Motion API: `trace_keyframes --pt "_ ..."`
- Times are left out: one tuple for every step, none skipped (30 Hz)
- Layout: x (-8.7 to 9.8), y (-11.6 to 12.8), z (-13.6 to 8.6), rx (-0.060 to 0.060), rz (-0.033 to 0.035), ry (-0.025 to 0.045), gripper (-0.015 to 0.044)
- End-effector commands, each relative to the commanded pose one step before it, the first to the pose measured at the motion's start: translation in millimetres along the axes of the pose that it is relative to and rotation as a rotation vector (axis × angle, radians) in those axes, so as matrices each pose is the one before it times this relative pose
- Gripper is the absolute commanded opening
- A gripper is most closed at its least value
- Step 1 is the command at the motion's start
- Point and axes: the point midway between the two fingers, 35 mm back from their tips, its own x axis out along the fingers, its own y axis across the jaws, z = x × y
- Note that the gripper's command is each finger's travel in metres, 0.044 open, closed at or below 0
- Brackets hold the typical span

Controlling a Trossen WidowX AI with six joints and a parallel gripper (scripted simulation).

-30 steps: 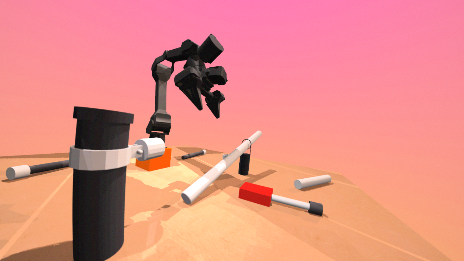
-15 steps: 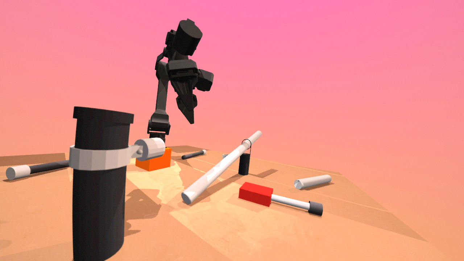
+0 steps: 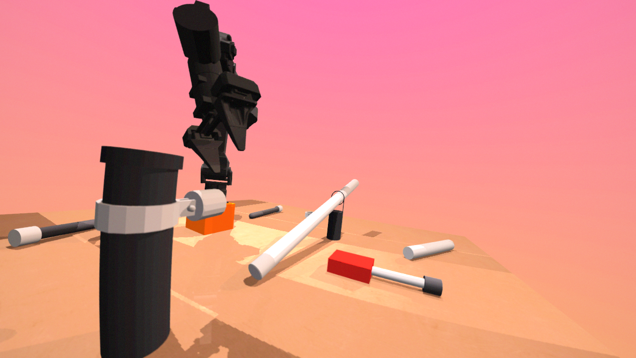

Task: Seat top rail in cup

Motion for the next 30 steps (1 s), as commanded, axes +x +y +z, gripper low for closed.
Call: trace_keyframes --pt "-13.66 0.21 -32.07 -0.3739 -0.06209 -0.02169 0.0440" --pt "0.00 0.00 0.00 0.0000 0.00000 0.00000 0.0440" --pt "0.00 0.00 0.00 0.0000 0.00000 0.00000 0.0440" --pt "0.00 0.00 0.00 0.0000 0.00000 0.00000 0.0440" --pt "0.00 0.00 0.00 0.0000 0.00000 0.00000 0.0440" --pt "0.00 0.00 0.00 0.0000 0.00000 0.00000 0.0440" --pt "0.00 0.00 0.00 0.0000 0.00000 0.00000 0.0440" --pt "0.00 0.00 0.00 0.0000 0.00000 0.00000 0.0440" --pt "0.00 0.00 0.00 0.0000 0.00000 0.00000 0.0440" --pt "0.00 0.00 0.00 0.0000 0.00000 0.00000 0.0440" --pt "0.00 0.00 0.00 0.0000 0.00000 0.00000 0.0440" --pt "0.00 0.00 0.00 0.0000 0.00000 0.00000 0.0440" --pt "0.00 0.00 0.00 0.0000 0.00000 0.00000 0.0440" --pt "2.07 1.09 -0.16 0.0000 -0.00001 0.00001 0.0440" --pt "3.49 1.87 -0.22 0.0000 -0.00001 0.00002 0.0440" --pt "5.21 2.86 -0.23 0.0000 -0.00001 0.00002 0.0440" --pt "5.56 3.13 -0.12 0.0000 -0.00001 0.00001 0.0440" --pt "6.35 3.69 0.04 0.0000 0.00000 -0.00001 0.0440" --pt "6.99 4.21 0.27 0.0000 0.00002 -0.00003 0.0440" --pt "4.97 3.09 0.34 0.0000 0.00002 -0.00003 0.0440" --pt "1.69 1.07 0.14 0.0000 0.00001 -0.00001 0.0440" --pt "0.00 0.00 0.00 0.0000 0.00000 0.00000 0.0440" --pt "0.00 0.00 0.00 0.0000 0.00000 0.00000 0.0440" --pt "0.27 -0.01 -0.03 0.0000 0.00000 0.00000 0.0440" --pt "0.53 -0.02 -0.06 0.0000 -0.00001 0.00000 0.0440" --pt "0.79 -0.03 -0.09 0.0000 -0.00001 0.00000 0.0440" --pt "1.06 -0.04 -0.12 0.0000 -0.00002 0.00000 0.0440" --pt "1.32 -0.04 -0.14 0.0000 -0.00002 0.00000 0.0440" --pt "1.55 -0.05 -0.16 0.0000 -0.00003 0.00000 0.0440" --pt "1.64 -0.05 -0.16 0.0000 -0.00003 0.00000 0.0440"
